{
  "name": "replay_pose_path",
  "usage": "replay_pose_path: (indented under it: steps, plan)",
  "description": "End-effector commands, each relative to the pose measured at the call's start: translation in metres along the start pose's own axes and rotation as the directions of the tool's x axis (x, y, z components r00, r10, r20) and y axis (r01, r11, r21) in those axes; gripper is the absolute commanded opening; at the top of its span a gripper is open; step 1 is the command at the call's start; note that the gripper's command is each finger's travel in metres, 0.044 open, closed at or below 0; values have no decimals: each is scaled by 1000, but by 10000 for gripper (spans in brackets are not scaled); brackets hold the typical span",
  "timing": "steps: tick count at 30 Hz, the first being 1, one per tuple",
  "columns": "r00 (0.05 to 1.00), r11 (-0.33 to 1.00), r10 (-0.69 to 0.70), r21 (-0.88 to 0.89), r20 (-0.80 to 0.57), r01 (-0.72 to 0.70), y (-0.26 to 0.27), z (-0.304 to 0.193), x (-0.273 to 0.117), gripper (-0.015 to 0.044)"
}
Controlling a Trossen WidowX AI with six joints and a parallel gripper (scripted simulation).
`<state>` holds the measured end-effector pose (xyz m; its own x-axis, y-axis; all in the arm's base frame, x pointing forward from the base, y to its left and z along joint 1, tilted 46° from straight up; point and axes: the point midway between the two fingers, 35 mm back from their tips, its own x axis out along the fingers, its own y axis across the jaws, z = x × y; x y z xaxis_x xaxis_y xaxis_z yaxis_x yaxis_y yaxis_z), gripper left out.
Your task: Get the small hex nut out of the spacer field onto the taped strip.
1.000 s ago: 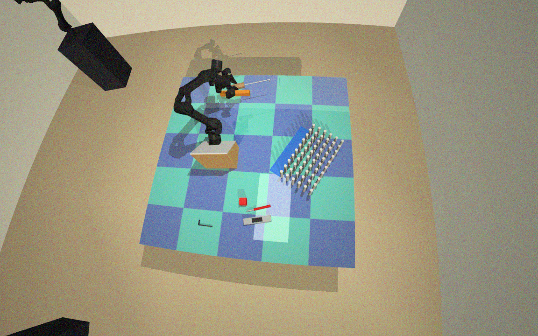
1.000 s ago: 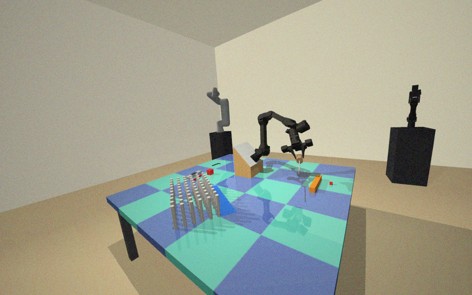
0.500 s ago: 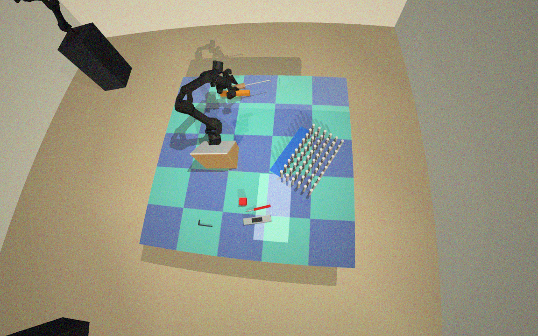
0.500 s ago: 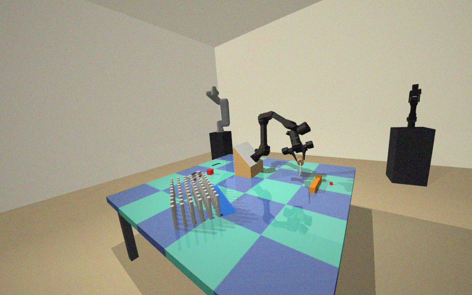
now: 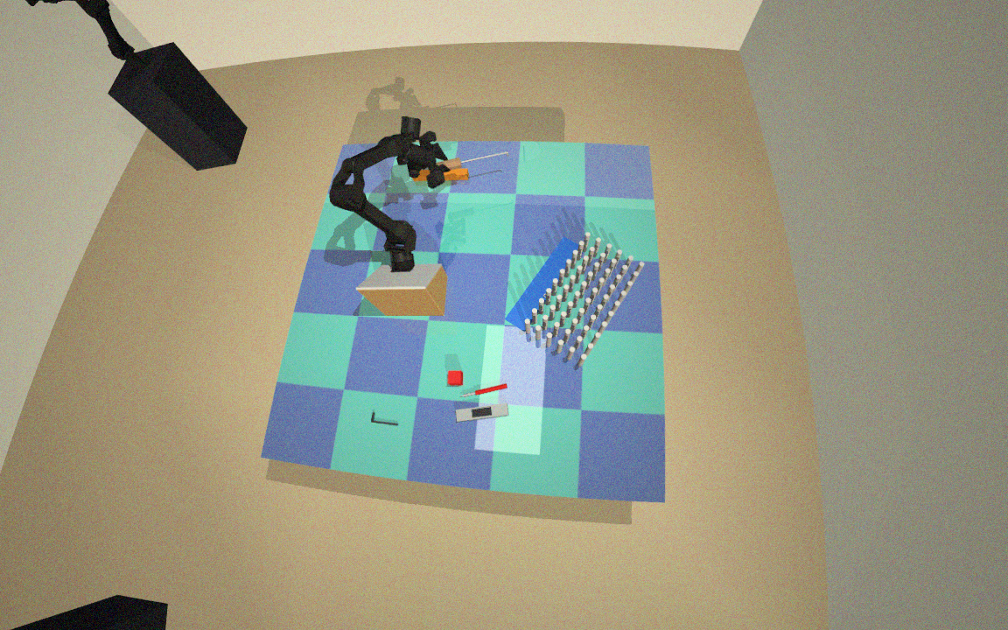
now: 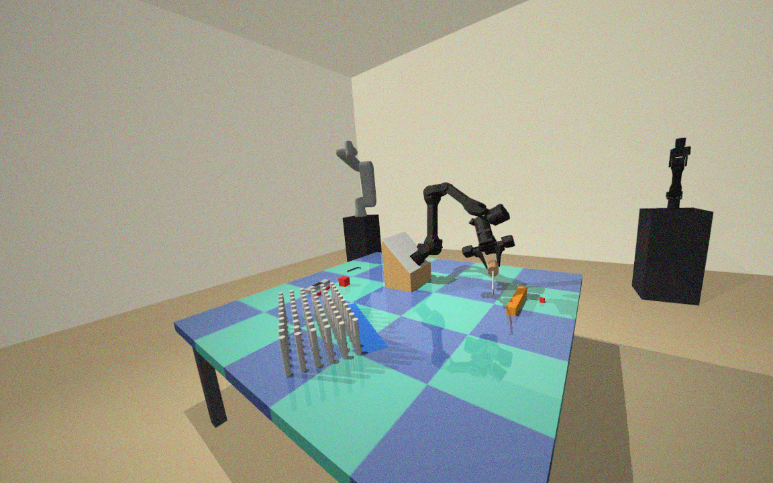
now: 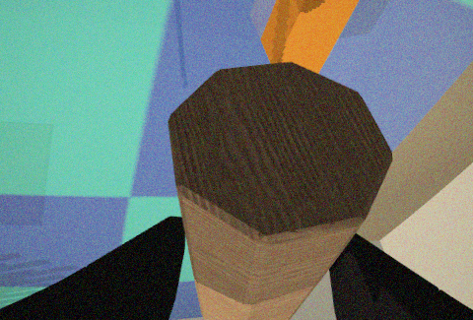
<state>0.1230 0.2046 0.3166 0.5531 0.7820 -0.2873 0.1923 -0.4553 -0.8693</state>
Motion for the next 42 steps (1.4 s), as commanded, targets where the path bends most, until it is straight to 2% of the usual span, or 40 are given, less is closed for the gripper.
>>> replay_pose_path:
  steps: [1,42]
  plan:
    - [1000,1000,1,5,-7,-1,1,1,6,0]
    - [1000,1000,2,6,-6,-2,9,21,44,0]
